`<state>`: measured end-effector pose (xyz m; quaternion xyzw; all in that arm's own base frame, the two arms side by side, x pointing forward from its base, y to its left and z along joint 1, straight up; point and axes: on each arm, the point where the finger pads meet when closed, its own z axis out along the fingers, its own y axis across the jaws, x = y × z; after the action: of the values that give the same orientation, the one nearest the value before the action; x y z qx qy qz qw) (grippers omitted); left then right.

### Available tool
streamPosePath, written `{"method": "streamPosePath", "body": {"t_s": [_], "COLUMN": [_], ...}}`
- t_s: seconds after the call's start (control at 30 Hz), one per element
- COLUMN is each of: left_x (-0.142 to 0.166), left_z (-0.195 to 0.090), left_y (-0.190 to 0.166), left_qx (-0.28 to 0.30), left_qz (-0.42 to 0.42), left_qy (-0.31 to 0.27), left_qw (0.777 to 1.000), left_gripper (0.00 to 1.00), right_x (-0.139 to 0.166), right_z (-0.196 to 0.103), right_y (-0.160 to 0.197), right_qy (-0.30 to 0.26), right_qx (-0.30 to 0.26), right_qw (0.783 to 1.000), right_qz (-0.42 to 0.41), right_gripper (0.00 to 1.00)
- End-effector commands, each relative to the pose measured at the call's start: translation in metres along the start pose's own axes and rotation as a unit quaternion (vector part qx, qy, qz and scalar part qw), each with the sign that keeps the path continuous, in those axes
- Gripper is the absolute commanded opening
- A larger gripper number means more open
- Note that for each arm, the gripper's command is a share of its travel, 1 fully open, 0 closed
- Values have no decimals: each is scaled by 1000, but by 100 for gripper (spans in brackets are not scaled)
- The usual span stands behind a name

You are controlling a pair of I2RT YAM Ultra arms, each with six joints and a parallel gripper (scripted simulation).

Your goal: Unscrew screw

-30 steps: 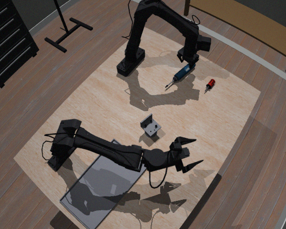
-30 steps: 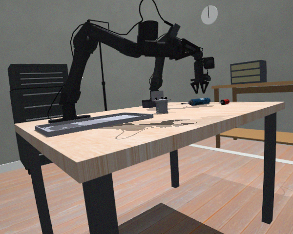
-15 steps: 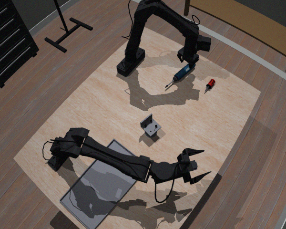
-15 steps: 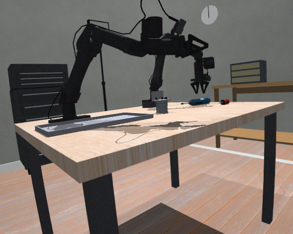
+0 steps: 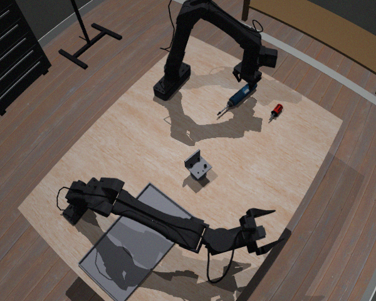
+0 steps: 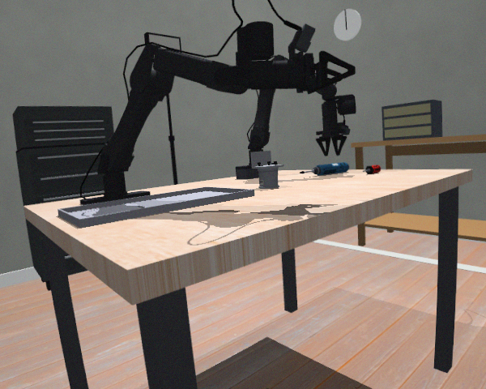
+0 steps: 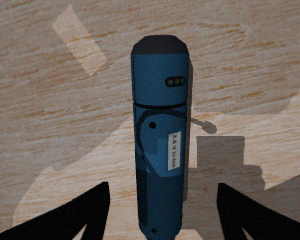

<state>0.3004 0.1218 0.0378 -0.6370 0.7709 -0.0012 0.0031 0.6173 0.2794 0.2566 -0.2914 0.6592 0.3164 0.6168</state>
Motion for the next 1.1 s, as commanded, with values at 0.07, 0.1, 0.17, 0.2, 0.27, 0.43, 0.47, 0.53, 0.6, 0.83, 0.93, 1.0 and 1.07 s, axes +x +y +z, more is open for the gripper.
{"method": "streamPosePath", "body": {"t_s": [0.07,0.1,0.17,0.2,0.27,0.43,0.47,0.53,0.6,0.83,0.93,1.0,1.07], "left_x": [0,0,0,0,0,0,0,0,0,0,0,0,0], "left_z": [-4,-4,-4,-4,-4,-4,-4,-4,-4,-4,-4,-4,-4], "left_y": [-1,-1,-1,-1,-1,-1,-1,-1,-1,-1,-1,-1,-1], "left_qx": [2,2,2,2,2,2,2,2,2,2,2,2,2], "left_qz": [1,1,1,1,1,1,1,1,1,1,1,1,1], "left_qy": [-2,-2,-2,-2,-2,-2,-2,-2,-2,-2,-2,-2,-2], "left_qw": [1000,1000,1000,1000,1000,1000,1000,1000,1000,1000,1000,1000,1000], "left_gripper": [65,65,65,65,65,65,65,65,65,65,65,65,65], "right_x": [-8,-8,-29,-29,-29,-11,-11,-11,-11,-11,-11,-11,-11], "right_z": [4,4,0,0,0,0,0,0,0,0,0,0,0], "right_y": [-1,-1,5,5,5,-5,-5,-5,-5,-5,-5,-5,-5], "right_qy": [0,0,-14,-14,-14,-4,-4,-4,-4,-4,-4,-4,-4], "right_qx": [-14,-14,-16,-16,-16,-6,-6,-6,-6,-6,-6,-6,-6], "right_qw": [1000,1000,1000,1000,1000,1000,1000,1000,1000,1000,1000,1000,1000], "right_qz": [4,4,-6,-6,-6,0,0,0,0,0,0,0,0], "right_gripper": [86,86,86,86,86,86,86,86,86,86,86,86,86]}}
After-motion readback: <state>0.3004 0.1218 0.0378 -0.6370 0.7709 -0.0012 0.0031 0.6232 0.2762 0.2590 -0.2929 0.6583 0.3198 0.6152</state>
